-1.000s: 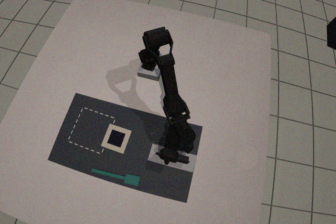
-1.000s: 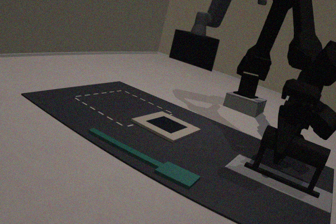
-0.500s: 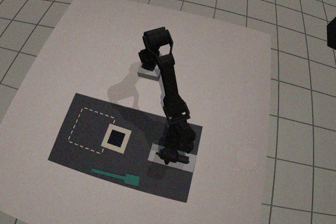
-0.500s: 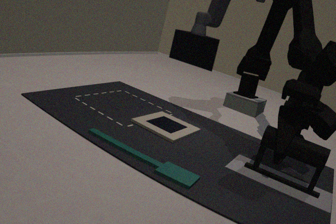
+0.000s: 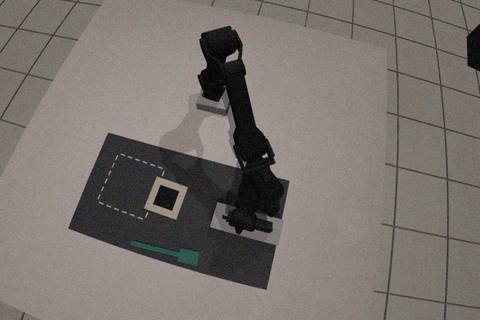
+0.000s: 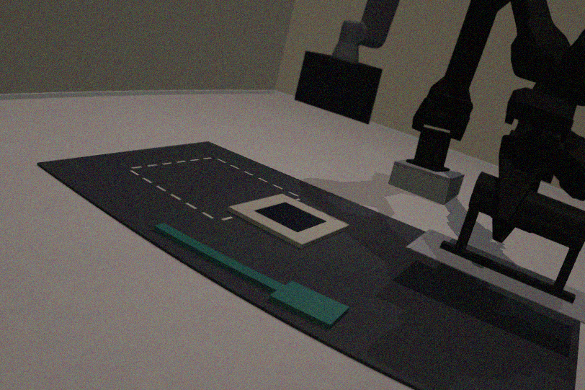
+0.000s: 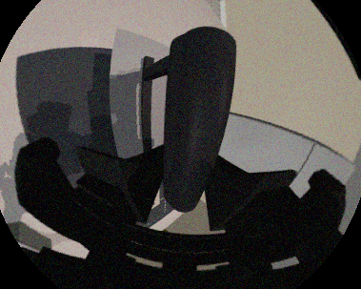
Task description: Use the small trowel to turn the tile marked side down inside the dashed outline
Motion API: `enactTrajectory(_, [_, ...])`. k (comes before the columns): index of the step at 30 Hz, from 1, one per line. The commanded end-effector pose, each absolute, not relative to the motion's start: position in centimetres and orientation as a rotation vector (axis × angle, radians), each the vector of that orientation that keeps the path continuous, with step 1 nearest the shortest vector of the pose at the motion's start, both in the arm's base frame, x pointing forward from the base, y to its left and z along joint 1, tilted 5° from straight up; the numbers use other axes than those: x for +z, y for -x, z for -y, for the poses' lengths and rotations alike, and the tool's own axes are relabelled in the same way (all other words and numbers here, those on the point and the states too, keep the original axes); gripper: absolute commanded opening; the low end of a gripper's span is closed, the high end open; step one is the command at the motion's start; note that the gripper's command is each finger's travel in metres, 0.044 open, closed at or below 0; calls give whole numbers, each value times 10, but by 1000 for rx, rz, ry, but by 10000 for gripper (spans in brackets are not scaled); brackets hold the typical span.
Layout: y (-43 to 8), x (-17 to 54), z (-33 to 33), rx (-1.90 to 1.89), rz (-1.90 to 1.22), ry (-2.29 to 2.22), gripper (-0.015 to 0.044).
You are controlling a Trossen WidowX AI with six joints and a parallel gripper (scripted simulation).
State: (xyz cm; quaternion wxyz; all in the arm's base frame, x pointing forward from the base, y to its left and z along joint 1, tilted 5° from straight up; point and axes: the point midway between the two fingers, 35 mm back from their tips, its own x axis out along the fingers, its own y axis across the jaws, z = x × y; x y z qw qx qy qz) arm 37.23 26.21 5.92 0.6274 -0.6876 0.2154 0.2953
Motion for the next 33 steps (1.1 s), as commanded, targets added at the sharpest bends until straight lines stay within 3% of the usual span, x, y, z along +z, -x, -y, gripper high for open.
enactTrajectory(1, [-374,70,-263,669,-484,1571,0])
enactTrajectory(18, [-379,61,-173,666,-481,1473,0])
enactTrajectory(33, [-379,47,-168,665,-480,1470,0])
